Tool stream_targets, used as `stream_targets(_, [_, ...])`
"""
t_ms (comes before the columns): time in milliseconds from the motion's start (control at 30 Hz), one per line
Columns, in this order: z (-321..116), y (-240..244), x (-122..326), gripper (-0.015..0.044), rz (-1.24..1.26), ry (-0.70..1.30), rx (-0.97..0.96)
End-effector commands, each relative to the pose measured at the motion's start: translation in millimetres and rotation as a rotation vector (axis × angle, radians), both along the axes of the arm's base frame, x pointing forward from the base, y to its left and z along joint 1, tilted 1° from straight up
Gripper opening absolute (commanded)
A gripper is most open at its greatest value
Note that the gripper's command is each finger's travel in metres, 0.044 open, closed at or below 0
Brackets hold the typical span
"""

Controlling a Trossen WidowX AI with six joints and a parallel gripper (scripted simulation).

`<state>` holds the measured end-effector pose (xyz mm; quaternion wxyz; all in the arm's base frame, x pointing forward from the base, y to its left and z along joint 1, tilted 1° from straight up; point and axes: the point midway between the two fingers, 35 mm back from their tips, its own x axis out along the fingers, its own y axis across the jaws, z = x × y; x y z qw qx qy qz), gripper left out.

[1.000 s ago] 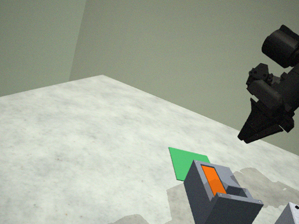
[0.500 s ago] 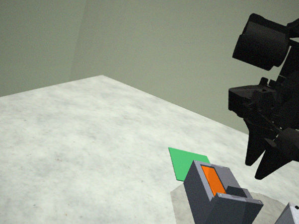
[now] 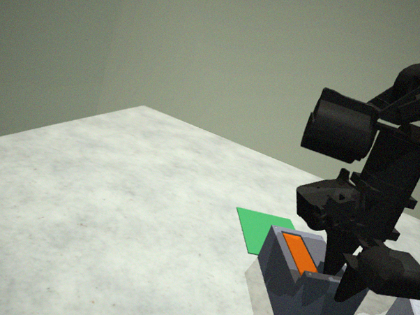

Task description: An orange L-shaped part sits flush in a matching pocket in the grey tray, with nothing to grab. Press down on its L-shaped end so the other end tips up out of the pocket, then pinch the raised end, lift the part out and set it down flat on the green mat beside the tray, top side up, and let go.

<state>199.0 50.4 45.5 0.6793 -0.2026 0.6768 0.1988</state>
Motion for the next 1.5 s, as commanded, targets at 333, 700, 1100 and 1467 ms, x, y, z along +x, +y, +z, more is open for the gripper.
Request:
stream_targets(333, [-16.5, 0.3, 4.4, 0.0180, 0.004, -0.020, 0.001])
stream_targets(700, [-33.8, 0.1, 4.2, 0.0180, 0.004, -0.020, 0.001])
stream_targets(1100, [-36.2, 1.7, 4.0, 0.0180, 0.003, -0.018, 0.009])
stream_targets(1467, [-24.8, 9.9, -2.6, 0.0180, 0.004, -0.019, 0.002])
